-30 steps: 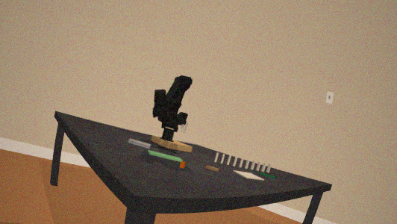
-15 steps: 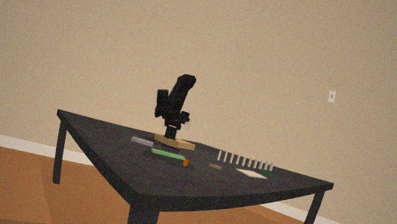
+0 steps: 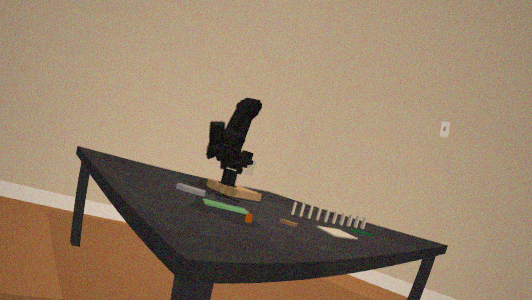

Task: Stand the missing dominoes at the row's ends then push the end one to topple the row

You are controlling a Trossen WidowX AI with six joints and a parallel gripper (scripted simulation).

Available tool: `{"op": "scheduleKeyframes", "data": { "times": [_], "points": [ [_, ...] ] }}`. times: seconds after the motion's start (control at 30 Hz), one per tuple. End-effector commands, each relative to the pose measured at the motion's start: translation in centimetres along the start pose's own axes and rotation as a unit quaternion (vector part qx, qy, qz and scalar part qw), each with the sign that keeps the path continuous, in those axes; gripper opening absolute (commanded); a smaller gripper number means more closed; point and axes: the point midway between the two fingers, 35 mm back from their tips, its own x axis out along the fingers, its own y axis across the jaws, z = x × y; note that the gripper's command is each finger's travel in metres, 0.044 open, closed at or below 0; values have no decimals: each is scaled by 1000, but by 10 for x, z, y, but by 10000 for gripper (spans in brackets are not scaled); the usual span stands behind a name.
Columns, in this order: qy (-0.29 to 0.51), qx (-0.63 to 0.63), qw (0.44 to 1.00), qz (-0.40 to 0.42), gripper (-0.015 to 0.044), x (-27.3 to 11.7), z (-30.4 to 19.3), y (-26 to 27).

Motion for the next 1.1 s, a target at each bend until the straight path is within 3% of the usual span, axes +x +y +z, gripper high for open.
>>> {"op": "scheduleKeyframes", "data": {
  "times": [0.0,1.07],
  "points": [
    [1,0,1000,2,21,2,-7,-1],
    [9,-13,1000,8,21,14,-67,-5]
  ]
}}
